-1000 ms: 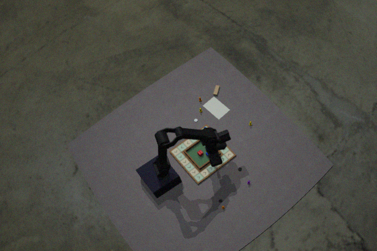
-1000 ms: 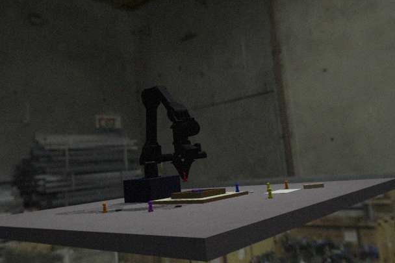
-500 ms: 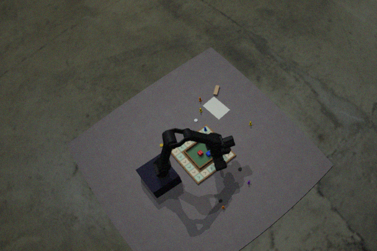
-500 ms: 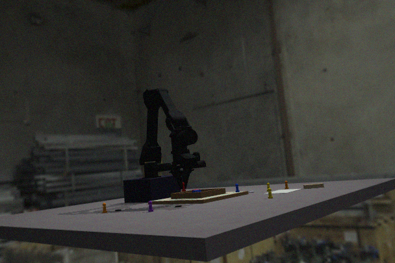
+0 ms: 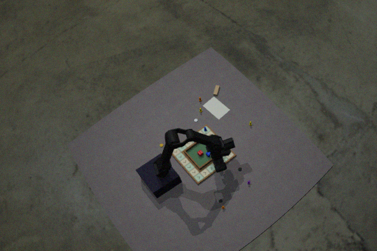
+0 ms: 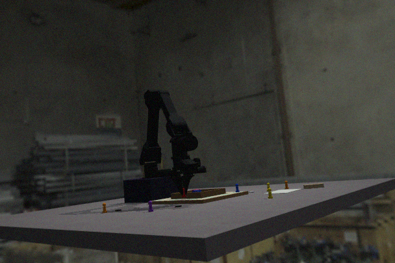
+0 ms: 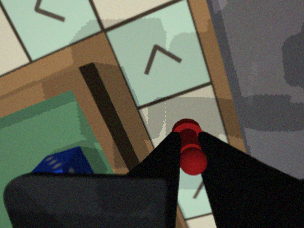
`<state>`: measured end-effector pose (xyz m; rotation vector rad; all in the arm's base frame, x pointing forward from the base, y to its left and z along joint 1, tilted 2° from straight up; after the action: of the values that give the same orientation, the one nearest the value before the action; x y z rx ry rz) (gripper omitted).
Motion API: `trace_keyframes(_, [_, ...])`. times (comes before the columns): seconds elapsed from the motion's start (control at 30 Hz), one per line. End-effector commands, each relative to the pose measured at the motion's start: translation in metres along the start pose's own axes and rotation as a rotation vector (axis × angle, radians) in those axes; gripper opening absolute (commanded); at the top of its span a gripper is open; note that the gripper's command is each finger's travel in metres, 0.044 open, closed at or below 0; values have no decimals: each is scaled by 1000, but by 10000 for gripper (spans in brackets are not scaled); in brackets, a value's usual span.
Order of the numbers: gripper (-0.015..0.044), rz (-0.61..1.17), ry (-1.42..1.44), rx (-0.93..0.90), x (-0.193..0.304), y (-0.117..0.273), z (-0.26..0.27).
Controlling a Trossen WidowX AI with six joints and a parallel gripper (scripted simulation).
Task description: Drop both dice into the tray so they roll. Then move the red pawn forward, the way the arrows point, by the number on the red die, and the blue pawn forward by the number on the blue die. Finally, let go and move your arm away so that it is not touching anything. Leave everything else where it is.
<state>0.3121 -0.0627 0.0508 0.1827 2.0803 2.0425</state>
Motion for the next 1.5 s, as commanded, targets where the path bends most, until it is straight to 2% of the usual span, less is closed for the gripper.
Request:
trace_keyframes(0.0, [0, 9, 5, 3, 2, -9, 0])
trace_keyframes(0.1, [0, 9, 5, 3, 2, -11, 0])
trace_keyframes(0.6, [394, 2, 0, 0, 0, -6, 0])
trace_keyframes(0.67, [440, 3, 1, 1, 0, 4, 0])
trace_keyframes(0.77, [440, 8, 4, 3, 1, 39, 0])
trace_keyframes(0.9, [440, 8, 5, 3, 1, 41, 0])
trace_keyframes(1.0, [361, 10, 55, 0, -3, 42, 11])
trace_keyframes(1.2, [204, 17, 410, -23, -18, 46, 99])
trace_keyframes(1.47, [200, 7, 901, -12, 2, 49, 213])
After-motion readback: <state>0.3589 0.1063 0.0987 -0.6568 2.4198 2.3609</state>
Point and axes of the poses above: the point midway between the two fingers, 35 mm back from their tips, its own y axis back along the fingers, its own z axis across the jaws, x = y × z, the point moved 7 cm from there along y, back along the fingers, and after that the axes turned 4 degrees about -y, right-handed, at the moved point
